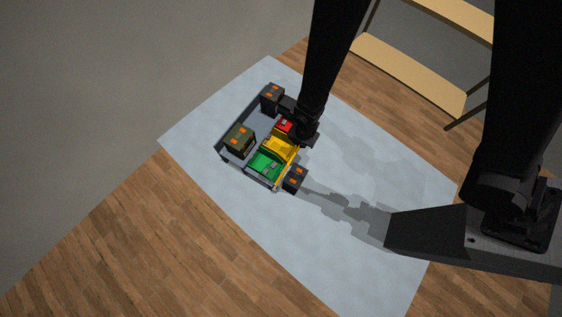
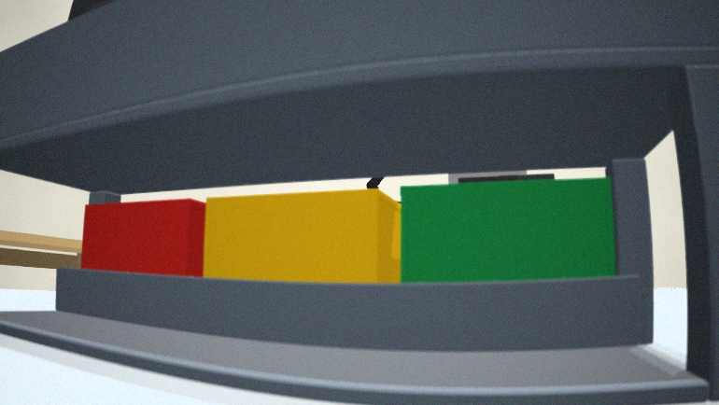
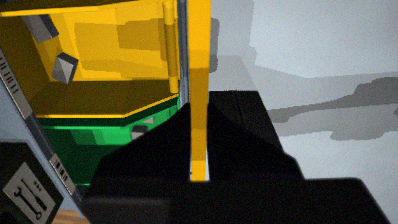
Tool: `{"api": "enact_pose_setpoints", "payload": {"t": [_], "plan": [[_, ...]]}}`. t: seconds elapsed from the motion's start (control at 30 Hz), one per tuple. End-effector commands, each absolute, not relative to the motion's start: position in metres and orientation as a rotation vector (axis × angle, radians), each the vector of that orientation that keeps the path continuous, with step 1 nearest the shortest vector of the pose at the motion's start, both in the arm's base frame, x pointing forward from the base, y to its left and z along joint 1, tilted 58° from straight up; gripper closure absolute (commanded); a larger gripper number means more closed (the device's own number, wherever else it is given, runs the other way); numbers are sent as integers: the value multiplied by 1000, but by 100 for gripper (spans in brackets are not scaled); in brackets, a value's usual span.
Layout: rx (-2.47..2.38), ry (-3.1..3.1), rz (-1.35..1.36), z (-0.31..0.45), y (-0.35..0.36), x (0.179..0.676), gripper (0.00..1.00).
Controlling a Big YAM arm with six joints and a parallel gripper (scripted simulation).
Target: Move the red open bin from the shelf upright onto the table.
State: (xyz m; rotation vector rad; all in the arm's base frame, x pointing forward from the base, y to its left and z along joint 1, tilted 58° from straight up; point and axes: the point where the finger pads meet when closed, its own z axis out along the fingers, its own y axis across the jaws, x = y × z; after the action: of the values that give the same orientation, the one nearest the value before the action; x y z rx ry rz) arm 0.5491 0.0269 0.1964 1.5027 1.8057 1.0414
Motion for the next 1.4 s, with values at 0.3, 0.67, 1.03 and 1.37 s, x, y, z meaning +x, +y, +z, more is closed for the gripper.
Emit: {"api": "enact_pose_setpoints", "payload": {"t": [0.3,0.67,1.03,1.37], "plan": [[1491,1789,1041,214,17,534,100],[1487,1793,1044,218,18,527,100],[1488,1793,1043,221,16,522,100],[1488,1789,1044,224,15,519,100]]}}
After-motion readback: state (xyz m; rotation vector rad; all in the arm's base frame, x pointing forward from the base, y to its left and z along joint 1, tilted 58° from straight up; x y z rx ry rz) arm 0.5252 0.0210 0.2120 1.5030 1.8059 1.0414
